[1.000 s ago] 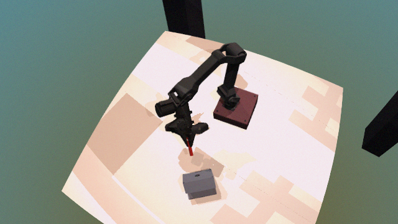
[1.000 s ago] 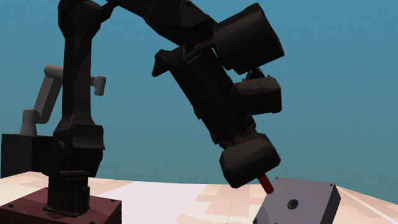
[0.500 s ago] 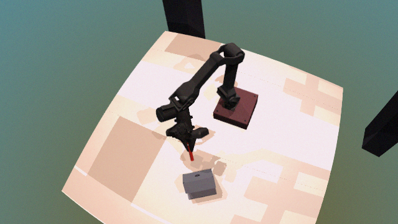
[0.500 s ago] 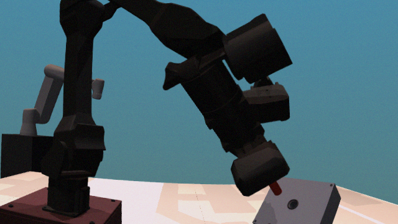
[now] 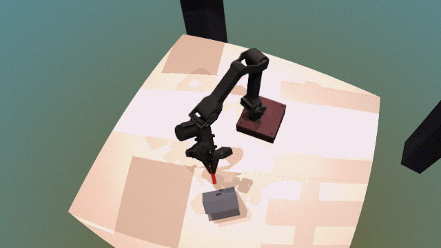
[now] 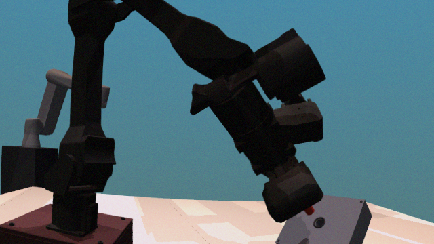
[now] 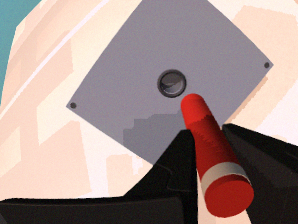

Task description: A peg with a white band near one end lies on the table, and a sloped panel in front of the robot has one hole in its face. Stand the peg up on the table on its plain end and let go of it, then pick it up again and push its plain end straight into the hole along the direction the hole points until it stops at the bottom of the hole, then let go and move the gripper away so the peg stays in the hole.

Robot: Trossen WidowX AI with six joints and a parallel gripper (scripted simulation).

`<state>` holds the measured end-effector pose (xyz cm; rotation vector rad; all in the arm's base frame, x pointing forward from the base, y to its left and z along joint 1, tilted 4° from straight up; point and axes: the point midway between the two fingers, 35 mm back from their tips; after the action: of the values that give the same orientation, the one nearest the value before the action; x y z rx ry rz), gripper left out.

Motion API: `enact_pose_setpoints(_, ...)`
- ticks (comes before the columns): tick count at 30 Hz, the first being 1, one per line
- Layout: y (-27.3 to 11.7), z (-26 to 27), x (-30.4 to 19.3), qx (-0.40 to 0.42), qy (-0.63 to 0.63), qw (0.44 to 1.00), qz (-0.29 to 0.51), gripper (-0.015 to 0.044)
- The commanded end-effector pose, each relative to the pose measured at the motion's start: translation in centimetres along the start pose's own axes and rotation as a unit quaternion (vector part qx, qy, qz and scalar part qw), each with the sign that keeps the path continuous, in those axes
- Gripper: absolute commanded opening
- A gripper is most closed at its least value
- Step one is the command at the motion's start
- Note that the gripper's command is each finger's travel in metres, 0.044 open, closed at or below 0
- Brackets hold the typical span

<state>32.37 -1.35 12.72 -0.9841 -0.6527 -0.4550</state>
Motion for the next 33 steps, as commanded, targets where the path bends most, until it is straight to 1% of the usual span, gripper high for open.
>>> enact_pose_setpoints(1,0.7,0.3,0.0,0.008,0.005,1.000,-0.005,0.0000)
enact_pose_setpoints(18,2.0,0.5,0.1,0.017,0.004,1.000,-0.011,0.0000)
enact_pose_setpoints(33,4.1,0.6,0.2,0.017,0.004,1.000,-0.012,0.0000)
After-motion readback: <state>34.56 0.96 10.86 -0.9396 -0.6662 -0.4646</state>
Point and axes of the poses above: the point midway between the two fingers, 35 mm back from their tips, its own y axis out along the fingers, its own z axis across the jaws, x = y × z, and after that the axes turned 8 degrees about -y, right-handed
